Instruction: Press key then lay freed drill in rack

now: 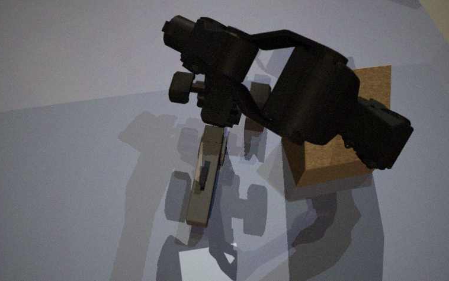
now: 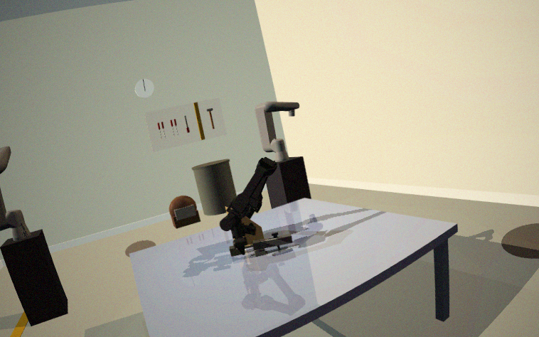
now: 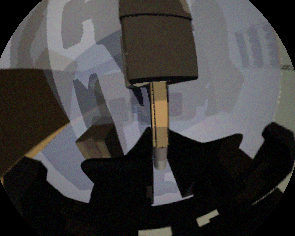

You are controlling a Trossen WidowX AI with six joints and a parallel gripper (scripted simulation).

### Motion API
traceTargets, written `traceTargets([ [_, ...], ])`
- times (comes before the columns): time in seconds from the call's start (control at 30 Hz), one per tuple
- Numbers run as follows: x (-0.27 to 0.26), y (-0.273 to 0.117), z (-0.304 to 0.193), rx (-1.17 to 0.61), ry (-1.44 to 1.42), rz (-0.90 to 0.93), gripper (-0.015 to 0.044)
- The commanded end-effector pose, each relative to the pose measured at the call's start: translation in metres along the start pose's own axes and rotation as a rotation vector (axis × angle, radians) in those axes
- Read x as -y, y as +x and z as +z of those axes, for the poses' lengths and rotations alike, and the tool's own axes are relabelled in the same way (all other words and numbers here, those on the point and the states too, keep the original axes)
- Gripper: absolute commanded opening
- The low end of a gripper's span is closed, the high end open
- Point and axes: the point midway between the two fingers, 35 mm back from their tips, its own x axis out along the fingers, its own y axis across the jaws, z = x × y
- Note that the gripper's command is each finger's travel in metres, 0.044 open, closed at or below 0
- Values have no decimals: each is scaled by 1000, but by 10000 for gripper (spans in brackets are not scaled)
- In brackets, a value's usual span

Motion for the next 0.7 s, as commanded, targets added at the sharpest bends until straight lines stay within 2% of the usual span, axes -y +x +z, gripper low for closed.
traceTargets([
  [0.0, 1, -1, -5, -2, -4, -5, 0],
  [0.67, 3, -5, -30, -4, -4, -5, 0],
])
